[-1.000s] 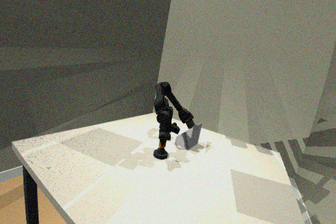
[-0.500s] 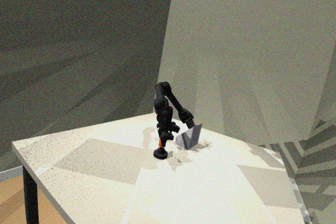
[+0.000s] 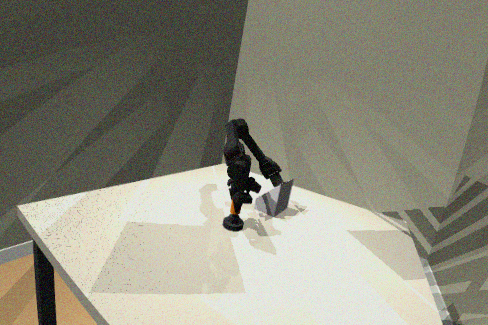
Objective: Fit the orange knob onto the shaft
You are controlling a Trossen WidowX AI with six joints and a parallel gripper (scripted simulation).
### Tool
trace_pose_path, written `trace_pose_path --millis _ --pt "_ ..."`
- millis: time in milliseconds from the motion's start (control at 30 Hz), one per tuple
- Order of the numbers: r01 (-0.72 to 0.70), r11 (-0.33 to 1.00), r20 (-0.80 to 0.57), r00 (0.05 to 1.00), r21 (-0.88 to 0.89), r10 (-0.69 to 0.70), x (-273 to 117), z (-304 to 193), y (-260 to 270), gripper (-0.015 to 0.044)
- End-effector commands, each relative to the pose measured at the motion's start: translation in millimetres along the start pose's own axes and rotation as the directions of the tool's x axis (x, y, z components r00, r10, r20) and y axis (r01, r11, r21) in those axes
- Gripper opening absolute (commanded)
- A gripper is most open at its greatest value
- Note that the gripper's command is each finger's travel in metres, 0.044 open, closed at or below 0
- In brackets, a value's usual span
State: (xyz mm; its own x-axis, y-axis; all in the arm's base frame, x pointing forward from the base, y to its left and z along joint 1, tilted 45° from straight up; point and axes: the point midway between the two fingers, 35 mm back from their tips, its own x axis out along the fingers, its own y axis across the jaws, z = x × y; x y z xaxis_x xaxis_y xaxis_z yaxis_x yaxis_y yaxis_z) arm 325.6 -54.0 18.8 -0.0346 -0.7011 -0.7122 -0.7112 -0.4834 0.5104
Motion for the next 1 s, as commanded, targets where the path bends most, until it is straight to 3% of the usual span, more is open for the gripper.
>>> trace_pose_path --millis 0,200,400,967 --pt "0.003 1.000 -0.002 1.000 -0.004 -0.003 -2.5 0.3 -0.8 0.0000" --pt "0.003 1.000 -0.002 1.000 -0.029 -0.003 -4.8 -0.5 -1.0 0.0000" --pt "0.003 0.977 -0.002 1.000 -0.212 -0.003 -4.6 -1.0 -2.5 0.0000" --pt "0.002 0.977 -0.002 1.000 -0.212 -0.003 0.0 -0.2 -0.7 0.0000"
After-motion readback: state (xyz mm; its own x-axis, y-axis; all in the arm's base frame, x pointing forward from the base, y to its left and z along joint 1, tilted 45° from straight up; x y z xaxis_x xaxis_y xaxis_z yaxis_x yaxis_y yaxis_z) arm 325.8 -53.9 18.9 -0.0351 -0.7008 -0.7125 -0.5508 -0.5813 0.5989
